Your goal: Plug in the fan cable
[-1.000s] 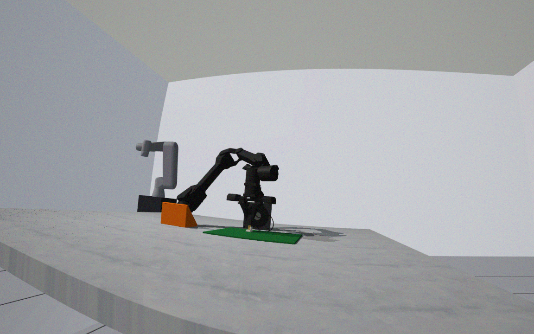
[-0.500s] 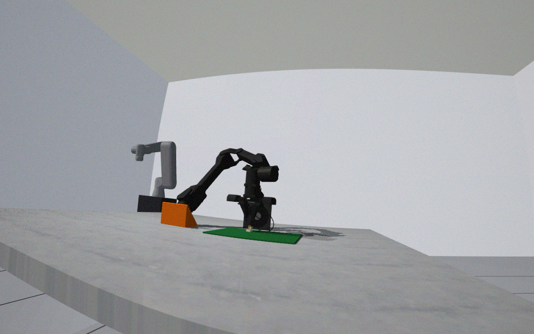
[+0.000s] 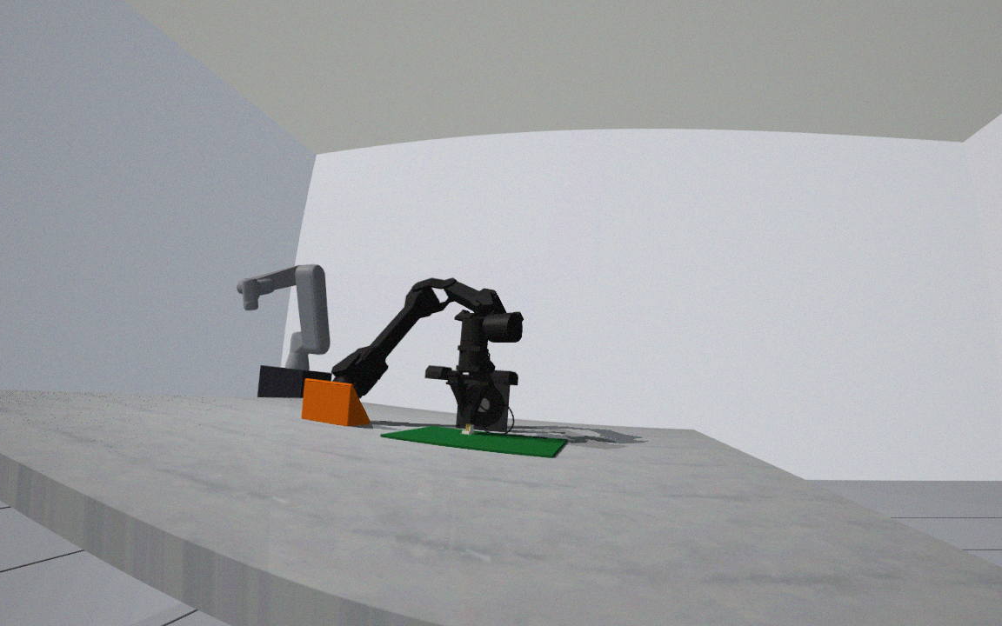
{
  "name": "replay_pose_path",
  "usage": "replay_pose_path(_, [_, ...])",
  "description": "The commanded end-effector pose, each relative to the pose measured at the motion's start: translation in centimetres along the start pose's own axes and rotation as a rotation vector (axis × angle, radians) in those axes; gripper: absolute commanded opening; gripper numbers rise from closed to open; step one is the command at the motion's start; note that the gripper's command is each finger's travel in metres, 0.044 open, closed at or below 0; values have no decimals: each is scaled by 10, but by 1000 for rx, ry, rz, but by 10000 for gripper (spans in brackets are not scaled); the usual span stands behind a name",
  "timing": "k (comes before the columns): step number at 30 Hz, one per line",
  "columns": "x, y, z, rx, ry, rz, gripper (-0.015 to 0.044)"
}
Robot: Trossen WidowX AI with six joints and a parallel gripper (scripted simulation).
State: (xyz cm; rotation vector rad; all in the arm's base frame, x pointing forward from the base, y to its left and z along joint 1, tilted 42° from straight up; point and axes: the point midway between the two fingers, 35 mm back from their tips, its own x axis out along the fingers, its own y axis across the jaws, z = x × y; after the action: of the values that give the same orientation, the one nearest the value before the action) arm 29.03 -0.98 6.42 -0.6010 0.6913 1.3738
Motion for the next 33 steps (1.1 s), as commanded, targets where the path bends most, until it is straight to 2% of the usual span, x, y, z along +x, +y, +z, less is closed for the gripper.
replay_pose_path(1, [1,1,0,6,-3,0,0])
replay_pose_path(33, [18,1,0,6,-4,0,0])
